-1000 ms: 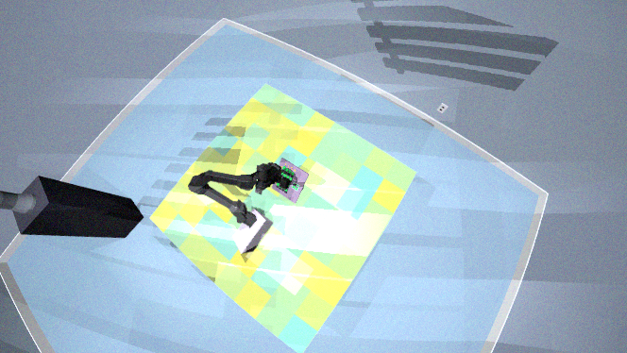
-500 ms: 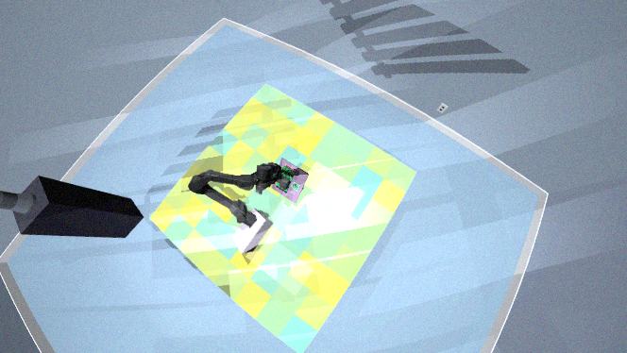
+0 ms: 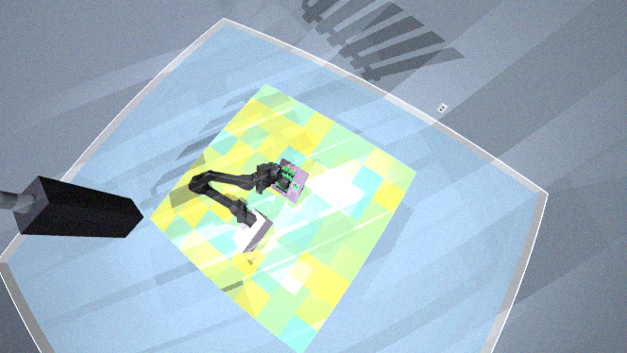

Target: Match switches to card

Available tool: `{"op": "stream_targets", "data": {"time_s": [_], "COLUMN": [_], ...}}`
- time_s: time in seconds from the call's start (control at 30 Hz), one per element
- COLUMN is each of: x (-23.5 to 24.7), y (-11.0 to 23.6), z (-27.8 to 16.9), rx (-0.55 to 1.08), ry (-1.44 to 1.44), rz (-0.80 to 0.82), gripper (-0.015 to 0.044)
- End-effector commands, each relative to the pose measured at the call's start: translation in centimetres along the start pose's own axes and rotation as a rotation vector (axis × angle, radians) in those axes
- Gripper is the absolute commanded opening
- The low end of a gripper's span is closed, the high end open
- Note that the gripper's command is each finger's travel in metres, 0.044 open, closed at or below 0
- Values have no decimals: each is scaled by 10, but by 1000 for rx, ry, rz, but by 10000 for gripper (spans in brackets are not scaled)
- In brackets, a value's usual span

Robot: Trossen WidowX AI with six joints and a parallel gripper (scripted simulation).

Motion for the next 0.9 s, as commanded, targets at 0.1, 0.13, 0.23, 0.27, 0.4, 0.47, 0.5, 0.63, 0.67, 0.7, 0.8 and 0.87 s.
{"op": "stream_targets", "data": {"time_s": [0.1, 0.13, 0.23, 0.27, 0.4, 0.47, 0.5, 0.63, 0.67, 0.7, 0.8, 0.87], "x": [0, 0, 0, 0, 0, 0, 0, 0, 0, 0, 0, 0], "y": [-1, -1, -2, -2, -2, -3, -3, -3, -3, -3, -4, -4], "z": [0, 0, 0, 0, 0, 0, 0, 0, 0, 0, 0, 0], "rx": [-2, -2, -2, -2, -2, -2, -2, -2, -2, -2, -2, -2], "ry": [-4, -4, -4, -4, -4, -4, -4, -4, -4, -4, -4, -4], "rz": [-5, -5, -5, -5, -5, -5, -5, -5, -5, -5, -5, -5], "gripper": [0, 0, 0, 0, 0, 0, 0, 0, 0, 0, 0, 0]}}
Point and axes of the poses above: the point midway between the two fingers, 35 mm back from their tips, its own y axis back along the fingers, its own x axis across the jaws, z = x × y, the point moved 9 cm from there along y, back along the fingers, and after that the axes turned 7 degrees about -y, right-handed, at the moved point
